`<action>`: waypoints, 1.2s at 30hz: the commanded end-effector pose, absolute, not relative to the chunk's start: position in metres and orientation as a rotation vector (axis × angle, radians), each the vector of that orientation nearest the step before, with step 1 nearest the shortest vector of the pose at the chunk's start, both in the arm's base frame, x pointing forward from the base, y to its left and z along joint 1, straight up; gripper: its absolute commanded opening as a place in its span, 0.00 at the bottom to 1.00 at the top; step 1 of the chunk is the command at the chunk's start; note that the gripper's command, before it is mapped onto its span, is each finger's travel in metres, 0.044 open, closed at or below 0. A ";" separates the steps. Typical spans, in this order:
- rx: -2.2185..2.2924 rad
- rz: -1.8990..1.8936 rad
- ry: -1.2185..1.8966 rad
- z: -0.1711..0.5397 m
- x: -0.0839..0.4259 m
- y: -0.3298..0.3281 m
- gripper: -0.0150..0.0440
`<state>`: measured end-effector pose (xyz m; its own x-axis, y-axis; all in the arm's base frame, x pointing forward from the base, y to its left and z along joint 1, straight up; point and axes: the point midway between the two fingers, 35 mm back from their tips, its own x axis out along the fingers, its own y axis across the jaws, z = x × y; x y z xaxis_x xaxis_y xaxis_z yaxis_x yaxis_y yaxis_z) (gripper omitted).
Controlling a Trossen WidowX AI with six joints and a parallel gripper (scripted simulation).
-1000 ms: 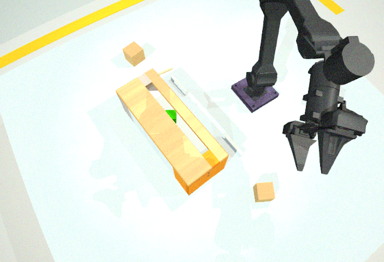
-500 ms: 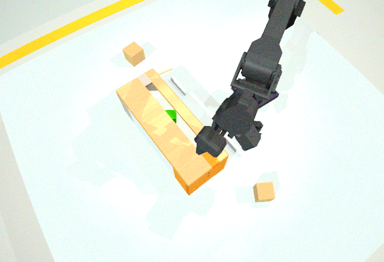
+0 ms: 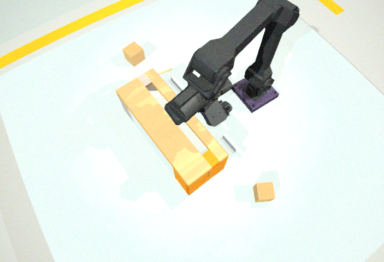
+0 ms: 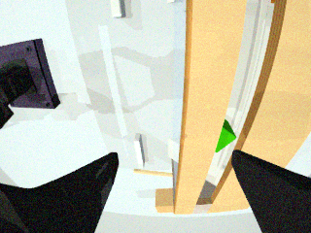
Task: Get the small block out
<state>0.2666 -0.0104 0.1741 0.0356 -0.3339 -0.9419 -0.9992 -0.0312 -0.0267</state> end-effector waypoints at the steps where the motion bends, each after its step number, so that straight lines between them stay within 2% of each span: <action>1: -1.485 1.017 1.428 0.172 0.267 -0.012 0.93; 36: -1.485 1.016 1.428 0.116 0.275 -0.014 0.93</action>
<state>0.2757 -0.0123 0.1211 0.0354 -0.3338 -0.9420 -0.9993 -0.0189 -0.0309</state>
